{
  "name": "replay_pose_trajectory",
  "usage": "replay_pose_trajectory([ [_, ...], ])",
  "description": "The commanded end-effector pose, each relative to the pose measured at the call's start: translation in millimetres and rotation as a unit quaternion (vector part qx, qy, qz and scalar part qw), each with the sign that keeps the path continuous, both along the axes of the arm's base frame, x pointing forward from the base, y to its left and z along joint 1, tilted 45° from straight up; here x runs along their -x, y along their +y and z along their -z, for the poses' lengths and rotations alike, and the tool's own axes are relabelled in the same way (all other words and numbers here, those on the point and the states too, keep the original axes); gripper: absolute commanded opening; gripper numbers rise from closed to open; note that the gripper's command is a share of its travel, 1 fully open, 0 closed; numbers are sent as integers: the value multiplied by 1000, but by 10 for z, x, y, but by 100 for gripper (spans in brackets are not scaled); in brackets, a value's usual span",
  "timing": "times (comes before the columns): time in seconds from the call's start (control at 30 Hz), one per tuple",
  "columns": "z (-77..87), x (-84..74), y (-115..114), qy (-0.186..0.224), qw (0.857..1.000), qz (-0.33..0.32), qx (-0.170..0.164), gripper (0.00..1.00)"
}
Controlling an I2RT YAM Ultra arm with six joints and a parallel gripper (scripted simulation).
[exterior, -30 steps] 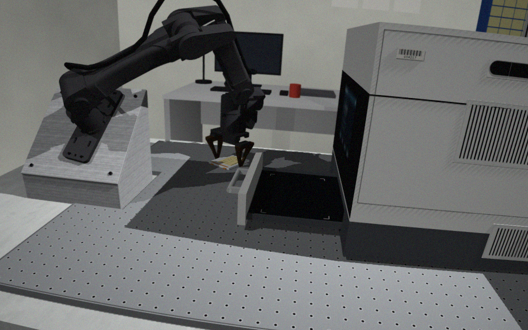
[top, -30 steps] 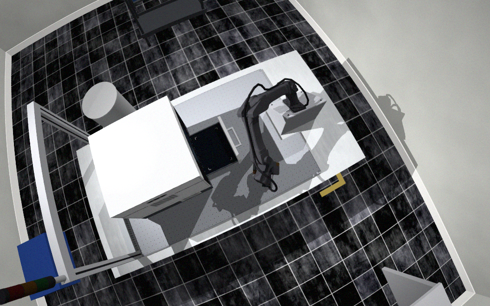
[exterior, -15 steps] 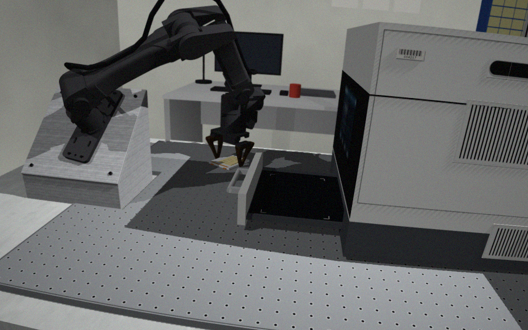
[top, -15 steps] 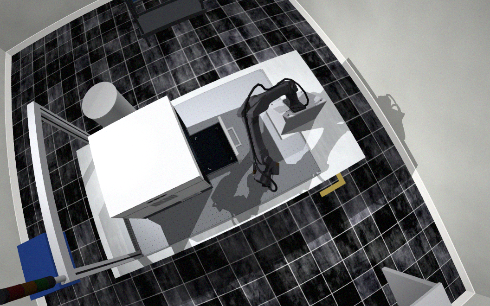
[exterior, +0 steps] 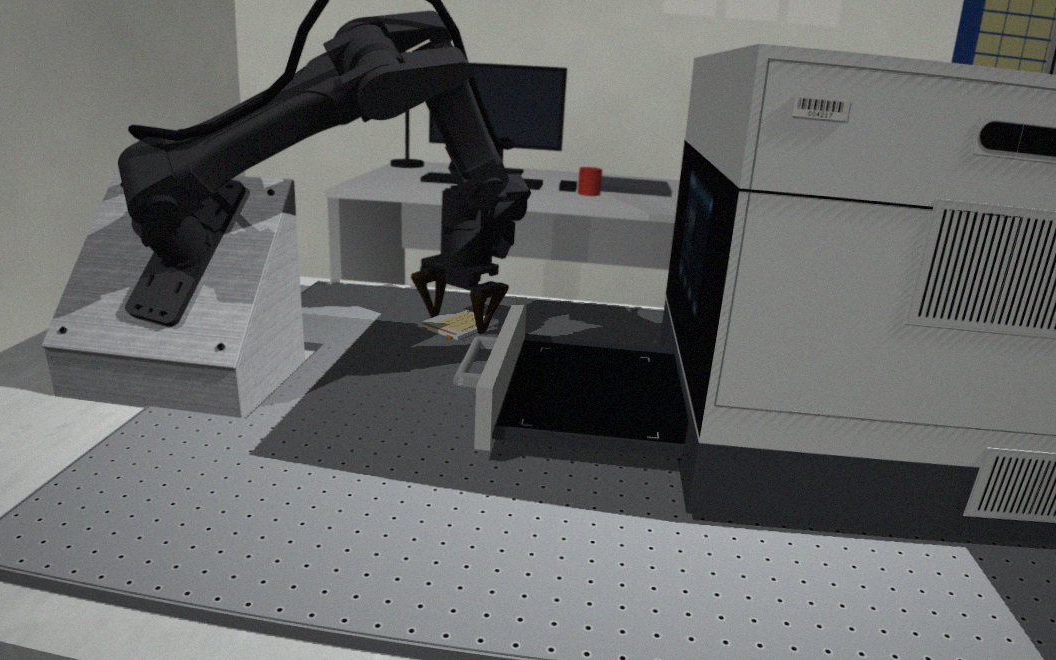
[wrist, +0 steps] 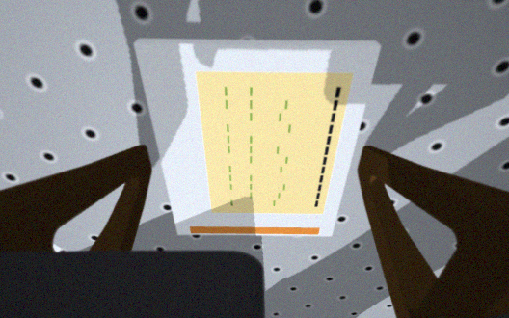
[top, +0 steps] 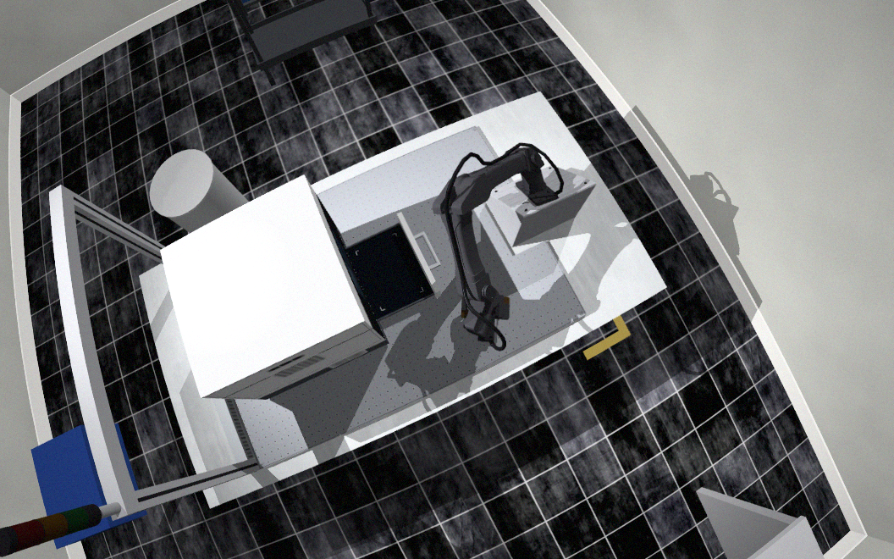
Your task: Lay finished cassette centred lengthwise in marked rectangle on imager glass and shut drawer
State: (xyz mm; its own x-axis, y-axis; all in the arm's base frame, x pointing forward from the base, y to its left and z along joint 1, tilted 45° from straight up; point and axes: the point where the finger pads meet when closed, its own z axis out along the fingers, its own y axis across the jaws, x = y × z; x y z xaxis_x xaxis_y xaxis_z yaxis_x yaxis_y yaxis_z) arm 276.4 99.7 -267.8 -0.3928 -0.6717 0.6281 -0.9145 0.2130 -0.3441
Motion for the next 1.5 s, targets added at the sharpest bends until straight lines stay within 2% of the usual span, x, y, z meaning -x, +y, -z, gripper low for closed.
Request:
replay_pose_trajectory([
  [0.0,-20,-45,67,-7,1000,-5,-8,100],
  [0.6,-24,-47,66,-7,1000,-5,-8,100],
  [0.63,-24,-47,66,-7,1000,-5,-8,0],
  [1.47,-24,-47,66,-7,1000,-5,-8,0],
])
